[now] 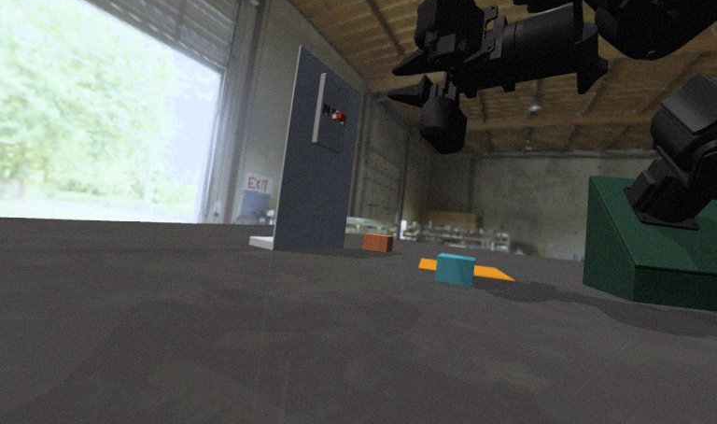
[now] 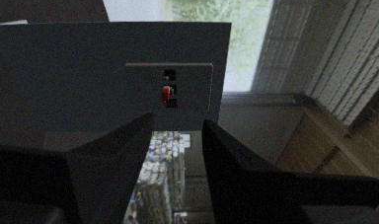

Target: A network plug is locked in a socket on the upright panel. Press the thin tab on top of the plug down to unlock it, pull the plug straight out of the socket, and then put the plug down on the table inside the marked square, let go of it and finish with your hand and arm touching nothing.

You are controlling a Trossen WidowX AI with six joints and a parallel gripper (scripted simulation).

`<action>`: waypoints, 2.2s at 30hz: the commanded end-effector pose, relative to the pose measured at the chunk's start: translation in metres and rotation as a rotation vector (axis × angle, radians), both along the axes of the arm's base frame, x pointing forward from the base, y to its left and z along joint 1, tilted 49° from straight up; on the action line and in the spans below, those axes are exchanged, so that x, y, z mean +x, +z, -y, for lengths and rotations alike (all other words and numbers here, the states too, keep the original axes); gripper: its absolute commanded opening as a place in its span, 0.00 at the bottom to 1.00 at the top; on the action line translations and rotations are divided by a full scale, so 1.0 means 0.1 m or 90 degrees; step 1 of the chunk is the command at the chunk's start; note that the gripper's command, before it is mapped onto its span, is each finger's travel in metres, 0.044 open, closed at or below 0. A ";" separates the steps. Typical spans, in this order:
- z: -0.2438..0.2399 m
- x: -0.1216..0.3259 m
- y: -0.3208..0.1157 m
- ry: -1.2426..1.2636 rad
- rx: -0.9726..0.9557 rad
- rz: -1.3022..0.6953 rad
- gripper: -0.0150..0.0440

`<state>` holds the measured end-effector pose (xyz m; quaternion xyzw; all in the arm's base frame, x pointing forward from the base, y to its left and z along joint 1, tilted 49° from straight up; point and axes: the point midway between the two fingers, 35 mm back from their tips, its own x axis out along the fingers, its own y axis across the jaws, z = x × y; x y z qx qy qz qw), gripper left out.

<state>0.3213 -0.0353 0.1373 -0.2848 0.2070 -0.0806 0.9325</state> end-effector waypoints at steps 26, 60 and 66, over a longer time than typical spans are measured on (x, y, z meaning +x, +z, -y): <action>0.16 0.30 -0.46 -0.010 -0.077 -0.078 0.52; 0.24 0.76 -0.57 -0.010 -0.078 -0.076 0.52; 0.26 0.84 -0.59 -0.010 -0.078 -0.076 0.52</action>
